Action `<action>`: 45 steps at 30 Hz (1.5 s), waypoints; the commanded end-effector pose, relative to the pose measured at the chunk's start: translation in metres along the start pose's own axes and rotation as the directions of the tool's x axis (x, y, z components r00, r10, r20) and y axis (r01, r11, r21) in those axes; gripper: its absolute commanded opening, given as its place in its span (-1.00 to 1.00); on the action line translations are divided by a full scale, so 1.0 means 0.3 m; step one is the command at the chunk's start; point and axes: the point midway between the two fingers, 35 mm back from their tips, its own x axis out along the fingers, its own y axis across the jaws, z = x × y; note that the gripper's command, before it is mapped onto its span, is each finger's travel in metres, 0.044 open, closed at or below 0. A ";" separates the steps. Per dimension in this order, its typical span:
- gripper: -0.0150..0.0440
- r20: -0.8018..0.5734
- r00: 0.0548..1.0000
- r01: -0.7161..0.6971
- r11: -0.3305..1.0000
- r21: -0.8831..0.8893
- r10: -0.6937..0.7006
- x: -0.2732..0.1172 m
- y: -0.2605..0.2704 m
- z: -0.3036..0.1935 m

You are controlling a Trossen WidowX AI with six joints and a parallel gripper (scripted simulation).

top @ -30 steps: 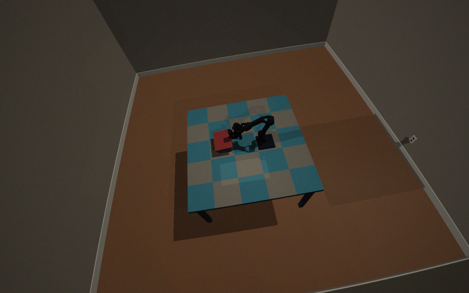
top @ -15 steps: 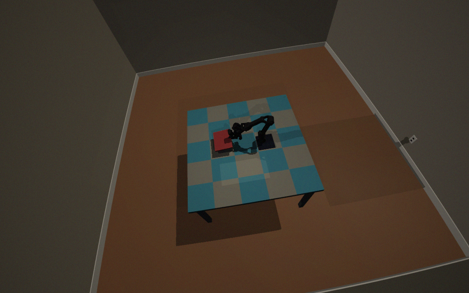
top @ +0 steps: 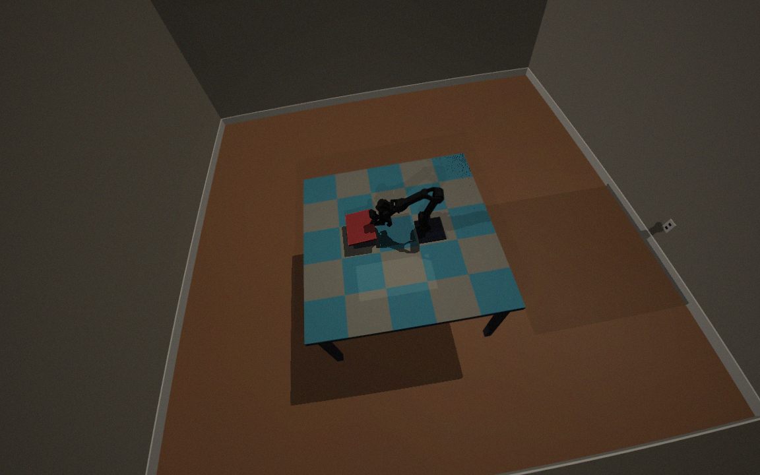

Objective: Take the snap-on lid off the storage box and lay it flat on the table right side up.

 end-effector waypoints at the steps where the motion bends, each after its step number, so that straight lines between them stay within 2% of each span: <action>1: -0.49 0.002 1.000 0.000 1.000 0.002 0.000 0.002 0.002 0.000; 22: -0.49 0.002 1.000 -0.001 1.000 0.002 0.001 0.003 0.006 0.000; 45: -0.49 0.005 1.000 -0.002 1.000 0.004 0.002 -0.051 0.092 0.000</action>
